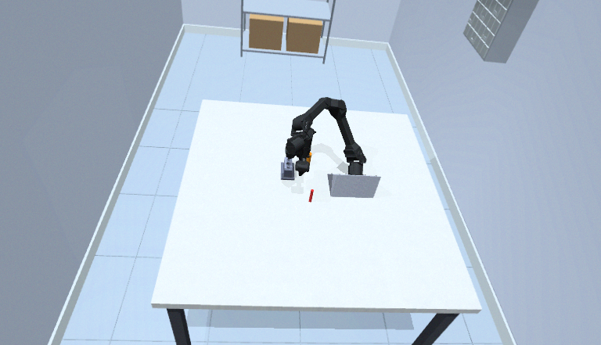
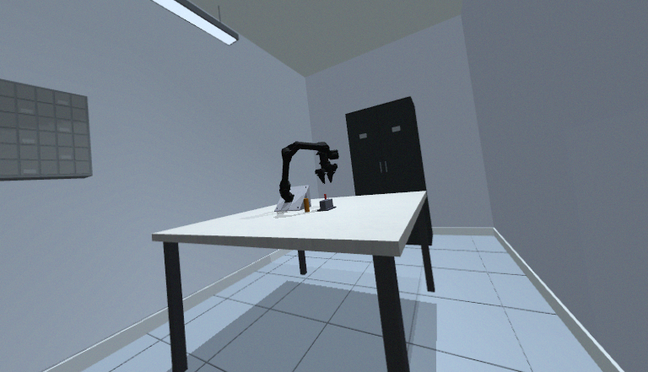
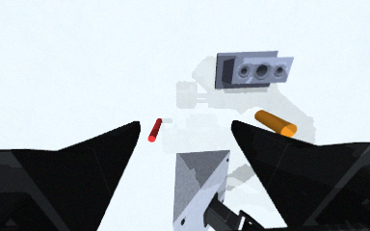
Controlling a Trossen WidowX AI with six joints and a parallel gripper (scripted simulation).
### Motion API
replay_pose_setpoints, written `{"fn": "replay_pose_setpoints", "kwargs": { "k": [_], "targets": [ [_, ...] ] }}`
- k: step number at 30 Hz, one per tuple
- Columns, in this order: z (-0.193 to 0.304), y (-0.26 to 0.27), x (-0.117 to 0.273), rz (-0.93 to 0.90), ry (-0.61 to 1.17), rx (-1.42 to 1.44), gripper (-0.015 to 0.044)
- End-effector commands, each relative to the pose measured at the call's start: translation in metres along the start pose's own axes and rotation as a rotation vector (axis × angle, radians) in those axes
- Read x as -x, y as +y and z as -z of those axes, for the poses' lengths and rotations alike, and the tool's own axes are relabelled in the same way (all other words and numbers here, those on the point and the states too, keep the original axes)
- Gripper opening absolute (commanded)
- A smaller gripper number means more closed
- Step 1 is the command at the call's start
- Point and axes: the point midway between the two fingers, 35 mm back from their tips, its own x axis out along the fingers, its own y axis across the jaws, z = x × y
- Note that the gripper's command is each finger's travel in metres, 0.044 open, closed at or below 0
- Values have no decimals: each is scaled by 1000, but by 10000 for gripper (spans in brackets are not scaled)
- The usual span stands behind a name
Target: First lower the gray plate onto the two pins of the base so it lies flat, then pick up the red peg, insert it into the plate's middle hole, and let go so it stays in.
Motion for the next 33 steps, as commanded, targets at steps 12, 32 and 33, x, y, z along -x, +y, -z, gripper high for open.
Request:
{"fn": "replay_pose_setpoints", "kwargs": {
  "k": [12, 32, 33],
  "targets": [
    [64, 61, -10, 31, 11, -1026, 440],
    [70, 56, -45, 31, 10, -1026, 440],
    [70, 56, -46, 31, 10, -1026, 440]
  ]
}}
